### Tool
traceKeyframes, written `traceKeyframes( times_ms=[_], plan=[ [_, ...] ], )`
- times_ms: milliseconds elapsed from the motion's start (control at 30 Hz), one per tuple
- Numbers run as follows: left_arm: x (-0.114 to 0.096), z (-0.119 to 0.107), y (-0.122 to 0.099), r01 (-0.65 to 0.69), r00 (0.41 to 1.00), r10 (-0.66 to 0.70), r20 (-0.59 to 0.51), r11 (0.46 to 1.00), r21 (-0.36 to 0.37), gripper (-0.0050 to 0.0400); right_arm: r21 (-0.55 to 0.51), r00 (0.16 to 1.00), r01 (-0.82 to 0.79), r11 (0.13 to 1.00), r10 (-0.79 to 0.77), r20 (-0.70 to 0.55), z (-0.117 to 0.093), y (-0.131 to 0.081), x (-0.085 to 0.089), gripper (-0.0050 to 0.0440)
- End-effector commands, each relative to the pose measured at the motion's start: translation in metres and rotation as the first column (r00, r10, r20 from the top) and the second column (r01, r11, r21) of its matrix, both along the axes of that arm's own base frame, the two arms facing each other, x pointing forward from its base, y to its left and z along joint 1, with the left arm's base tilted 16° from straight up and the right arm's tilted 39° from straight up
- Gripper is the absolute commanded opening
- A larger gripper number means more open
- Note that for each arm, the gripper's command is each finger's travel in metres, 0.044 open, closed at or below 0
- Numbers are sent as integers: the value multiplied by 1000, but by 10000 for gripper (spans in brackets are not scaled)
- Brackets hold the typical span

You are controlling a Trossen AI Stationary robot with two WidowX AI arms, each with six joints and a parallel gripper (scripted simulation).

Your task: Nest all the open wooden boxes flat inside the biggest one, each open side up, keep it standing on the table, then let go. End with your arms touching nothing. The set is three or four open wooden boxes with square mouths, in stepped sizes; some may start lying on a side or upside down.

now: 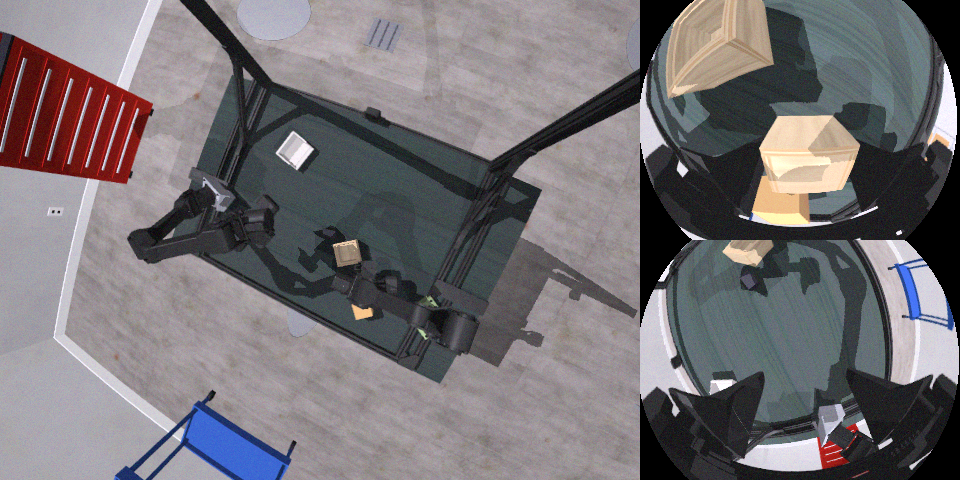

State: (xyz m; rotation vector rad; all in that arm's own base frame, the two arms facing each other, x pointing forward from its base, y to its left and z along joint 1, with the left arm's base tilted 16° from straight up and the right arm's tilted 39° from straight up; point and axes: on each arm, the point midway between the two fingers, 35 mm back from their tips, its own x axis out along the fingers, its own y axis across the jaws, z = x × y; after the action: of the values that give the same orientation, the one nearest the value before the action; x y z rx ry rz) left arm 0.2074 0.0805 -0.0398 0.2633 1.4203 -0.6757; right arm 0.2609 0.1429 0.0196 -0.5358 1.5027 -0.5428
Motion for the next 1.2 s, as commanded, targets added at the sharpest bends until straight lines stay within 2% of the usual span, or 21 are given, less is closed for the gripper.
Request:
traceKeyframes(
  times_ms=[0,500,667,733,867,1000,1167],
  plan=[
    [-1,-2,-1,-3,1000,3,-5,1000,-6,299,-3,1000,-1,1000,1,1,0,0,0,400],
    [-1,-2,-1,-3,1000,3,-5,1000,-6,212,-3,1000,-1,1000,1,1,0,0,0,400],
    [-1,10,2,-3,1000,3,-5,1000,-6,92,-3,1000,-1,1000,1,1,0,0,0,400],
    [-1,10,2,-3,1000,3,-5,1000,-6,92,-3,1000,-1,1000,1,1,0,0,0,400],
    [-1,17,4,-3,1000,3,-5,1000,-6,0,-3,1000,-1,1000,1,1,0,0,0,400],
    [-2,16,7,-3,1000,3,-5,1000,-6,0,-3,1000,-1,1000,1,1,0,0,0,400],
    [-12,11,23,-3,1000,3,-5,1000,-6,0,-3,1000,-1,1000,1,1,0,0,0,400]
  ],
)
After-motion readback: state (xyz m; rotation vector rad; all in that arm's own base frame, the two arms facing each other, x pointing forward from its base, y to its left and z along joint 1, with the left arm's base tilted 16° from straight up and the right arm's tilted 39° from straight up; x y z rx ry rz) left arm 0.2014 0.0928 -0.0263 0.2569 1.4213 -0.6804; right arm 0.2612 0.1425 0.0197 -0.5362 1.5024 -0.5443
